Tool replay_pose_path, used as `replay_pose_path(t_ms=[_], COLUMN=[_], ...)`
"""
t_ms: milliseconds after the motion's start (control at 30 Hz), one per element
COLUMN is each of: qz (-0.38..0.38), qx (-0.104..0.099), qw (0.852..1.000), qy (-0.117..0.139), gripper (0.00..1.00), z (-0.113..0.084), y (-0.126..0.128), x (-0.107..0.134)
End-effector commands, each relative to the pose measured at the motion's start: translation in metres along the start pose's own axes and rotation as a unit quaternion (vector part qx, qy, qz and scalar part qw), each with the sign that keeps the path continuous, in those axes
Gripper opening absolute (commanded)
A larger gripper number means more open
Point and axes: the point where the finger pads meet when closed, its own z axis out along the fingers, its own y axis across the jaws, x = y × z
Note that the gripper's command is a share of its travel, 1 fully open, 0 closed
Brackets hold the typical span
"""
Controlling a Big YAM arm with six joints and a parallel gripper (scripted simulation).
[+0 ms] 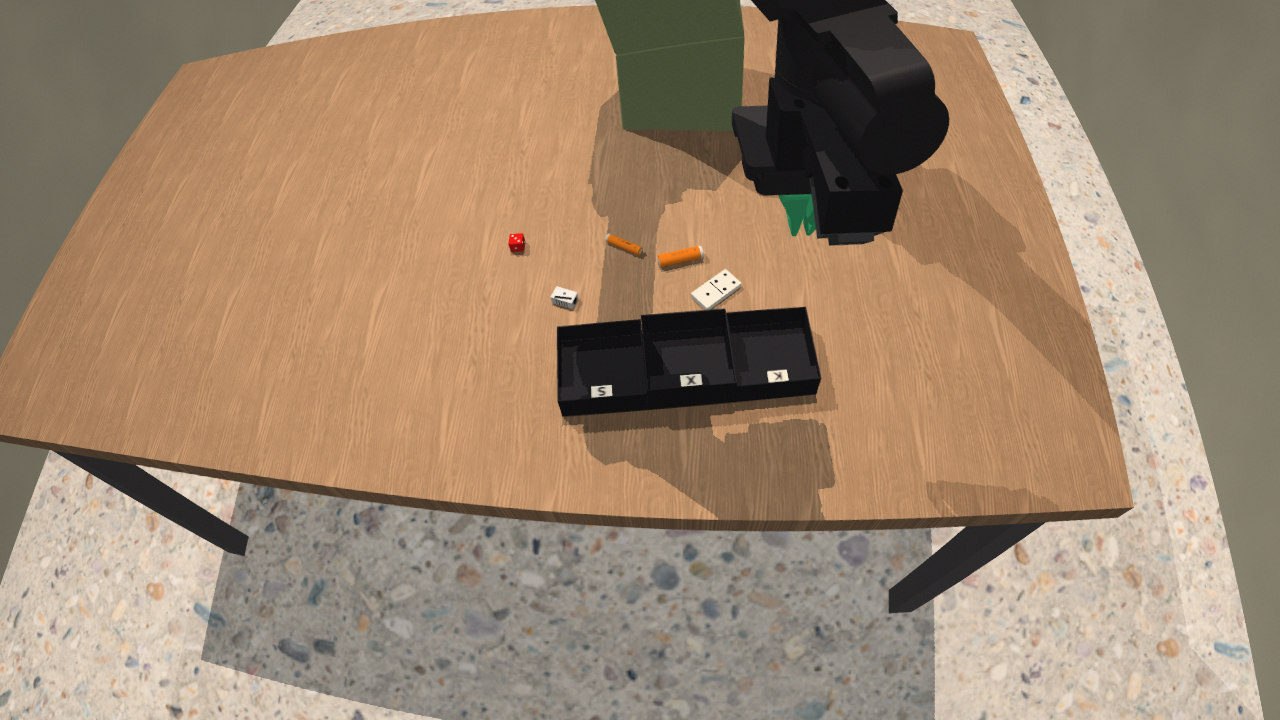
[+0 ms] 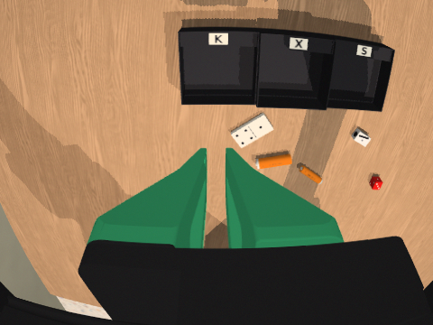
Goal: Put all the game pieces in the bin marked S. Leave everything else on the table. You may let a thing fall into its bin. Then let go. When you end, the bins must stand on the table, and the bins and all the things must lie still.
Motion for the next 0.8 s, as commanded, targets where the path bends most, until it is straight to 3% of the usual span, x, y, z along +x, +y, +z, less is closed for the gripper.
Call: replay_pose_path(t_ms=[0,100,200,767], qz=[0.003,0.005,0.008,0.01], qx=[0.003,0.001,-0.002,-0.003], qw=[1.0,1.0,1.0,1.0], qy=[0.02,0.013,-0.003,-0.009], gripper=[0.09,0.09,0.09,0.09], z=[0.01,0.01,-0.002,-0.006], y=[0.001,0.001,0.0,-0.004], x=[0.014,0.01,-0.002,-0.017])
